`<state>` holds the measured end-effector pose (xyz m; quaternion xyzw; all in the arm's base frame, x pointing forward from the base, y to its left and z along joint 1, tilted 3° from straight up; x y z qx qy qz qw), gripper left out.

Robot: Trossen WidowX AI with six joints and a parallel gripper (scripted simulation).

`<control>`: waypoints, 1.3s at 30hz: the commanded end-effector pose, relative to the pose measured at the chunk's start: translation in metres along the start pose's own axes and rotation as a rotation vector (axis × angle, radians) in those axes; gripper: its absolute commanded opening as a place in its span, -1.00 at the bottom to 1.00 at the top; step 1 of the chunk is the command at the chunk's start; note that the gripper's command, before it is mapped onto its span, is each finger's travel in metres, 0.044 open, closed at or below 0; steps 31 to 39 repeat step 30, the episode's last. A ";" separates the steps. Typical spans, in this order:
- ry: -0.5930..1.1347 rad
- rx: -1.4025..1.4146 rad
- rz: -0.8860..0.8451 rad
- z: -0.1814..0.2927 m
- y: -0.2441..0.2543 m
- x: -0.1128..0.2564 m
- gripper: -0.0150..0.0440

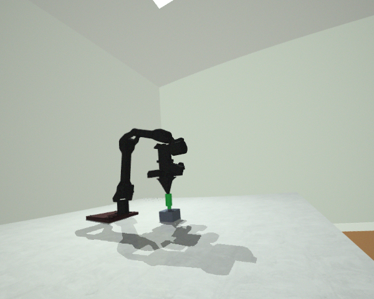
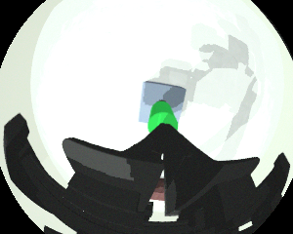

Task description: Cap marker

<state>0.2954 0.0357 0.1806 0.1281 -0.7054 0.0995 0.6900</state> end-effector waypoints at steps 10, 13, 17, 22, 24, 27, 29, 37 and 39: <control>-0.028 -0.005 0.006 0.001 0.000 0.089 -0.49; -0.028 -0.005 0.006 0.001 0.000 0.089 -0.49; -0.028 -0.005 0.006 0.001 0.000 0.089 -0.14; -0.028 -0.005 0.006 0.001 0.000 0.089 0.31; -0.028 -0.005 0.006 0.001 0.000 0.089 0.49; -0.028 -0.005 0.006 0.001 0.000 0.089 0.75; -0.028 -0.005 0.006 0.001 0.000 0.089 0.93; -0.028 -0.005 0.006 0.001 0.000 0.089 1.00; -0.028 -0.005 0.006 0.001 0.000 0.089 1.00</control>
Point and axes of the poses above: the point midway between the two fingers, 35 mm back from their tips, its own x axis back along the fingers, its own y axis across the jaws, z = x × y, the point moved 5 cm from there along x, back along the fingers, and after that the axes turned 9 degrees about x, right-handed, at the moved point
